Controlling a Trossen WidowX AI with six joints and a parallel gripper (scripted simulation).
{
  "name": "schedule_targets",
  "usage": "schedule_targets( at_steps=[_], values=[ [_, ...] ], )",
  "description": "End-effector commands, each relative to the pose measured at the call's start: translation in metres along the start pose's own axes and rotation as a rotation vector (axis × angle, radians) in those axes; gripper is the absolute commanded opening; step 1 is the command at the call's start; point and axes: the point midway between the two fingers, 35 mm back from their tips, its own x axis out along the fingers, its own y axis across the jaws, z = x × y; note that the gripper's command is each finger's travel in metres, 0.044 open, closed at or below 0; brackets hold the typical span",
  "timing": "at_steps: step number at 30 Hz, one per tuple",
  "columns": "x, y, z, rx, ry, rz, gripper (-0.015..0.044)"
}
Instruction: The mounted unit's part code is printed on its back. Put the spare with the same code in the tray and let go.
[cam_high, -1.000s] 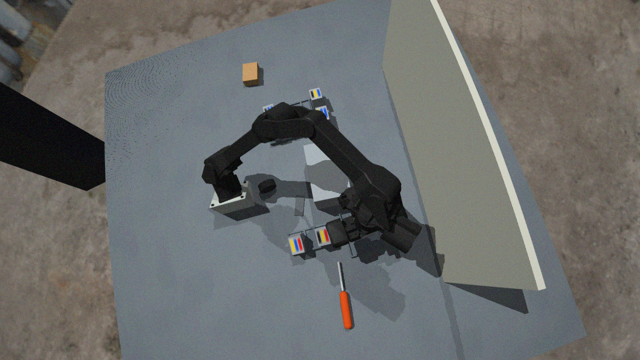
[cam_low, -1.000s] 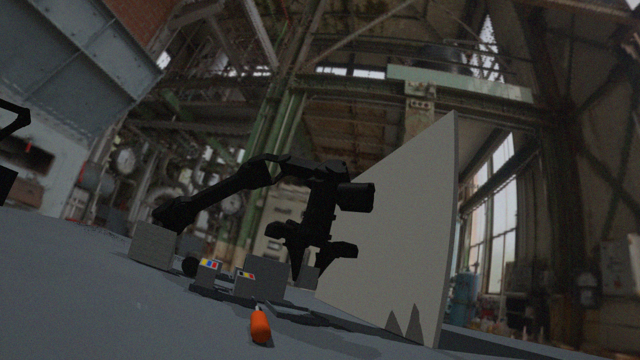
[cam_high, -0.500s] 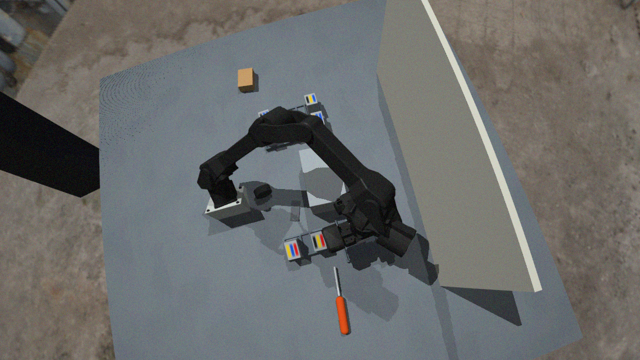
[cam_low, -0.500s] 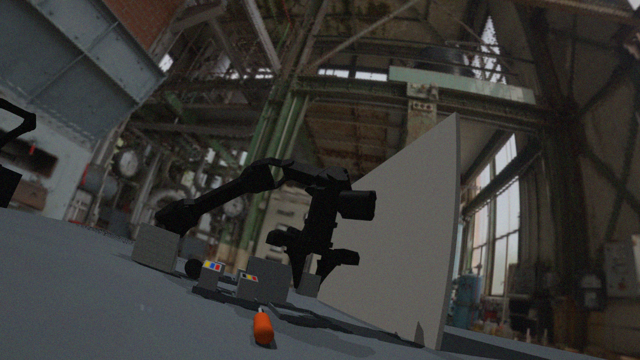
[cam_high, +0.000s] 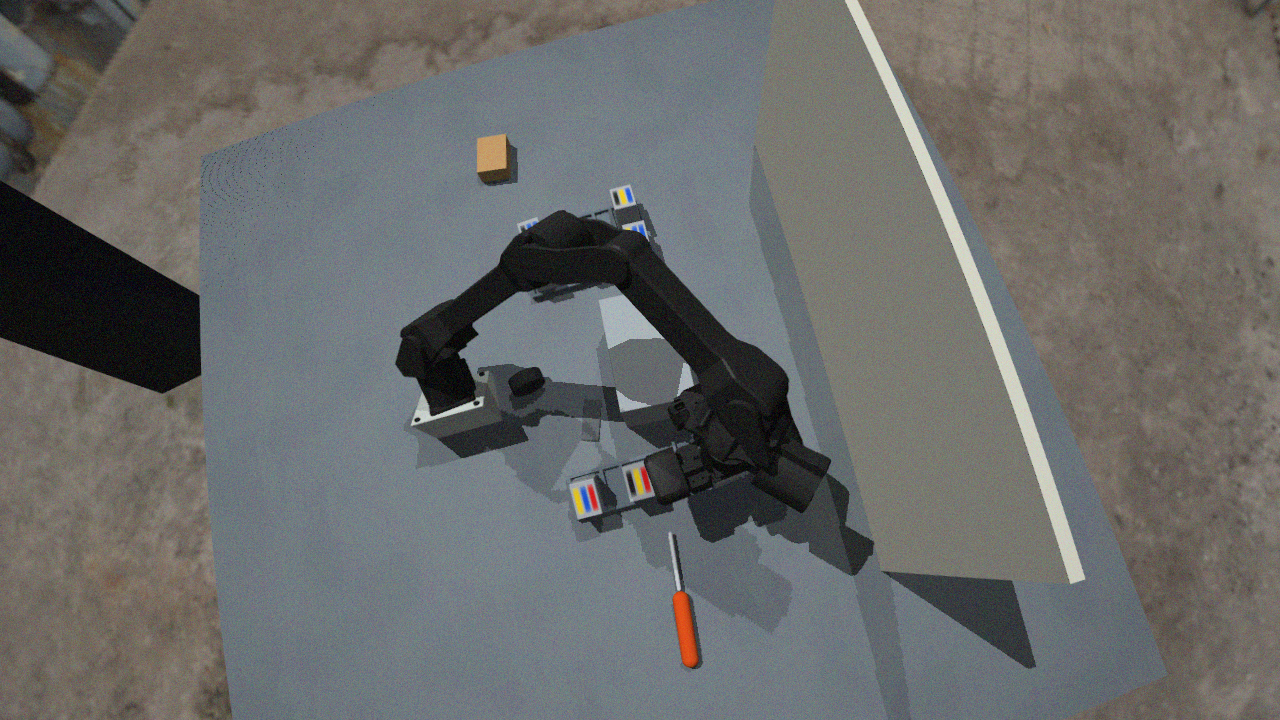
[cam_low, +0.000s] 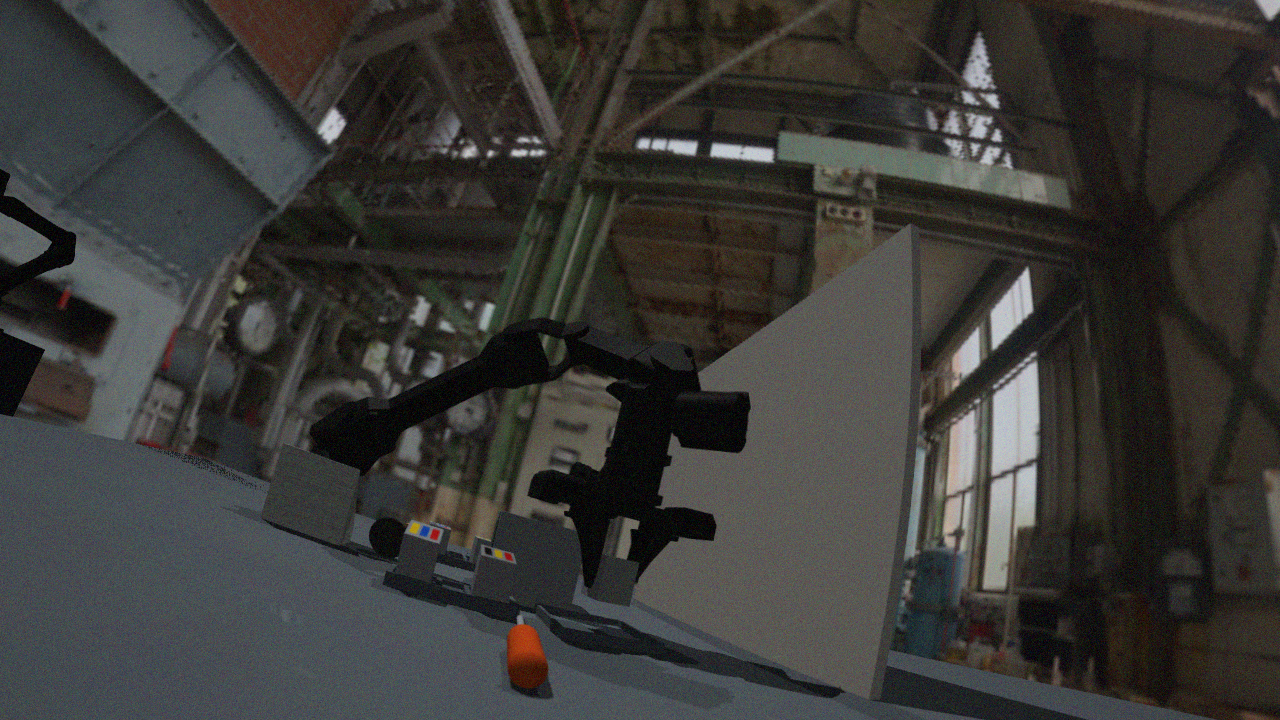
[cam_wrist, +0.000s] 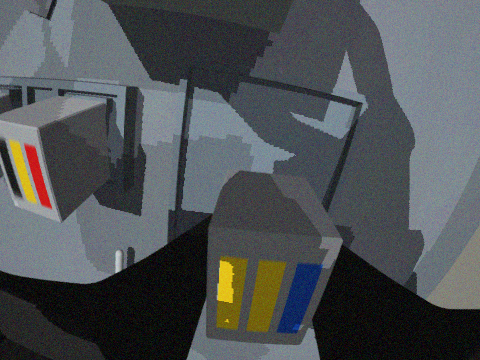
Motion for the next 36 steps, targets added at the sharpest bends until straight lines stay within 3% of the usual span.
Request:
schedule_targets(
  at_steps=[1, 28, 36],
  values=[
    [0.001, 0.0, -0.001, 0.008, -0.001, -0.009, 0.0],
    [0.02, 0.002, 0.002, 0.007, -0.003, -0.009, 0.0],
    [0.02, 0.002, 0.002, 0.0, -0.002, -0.001, 0.021]
  ],
)
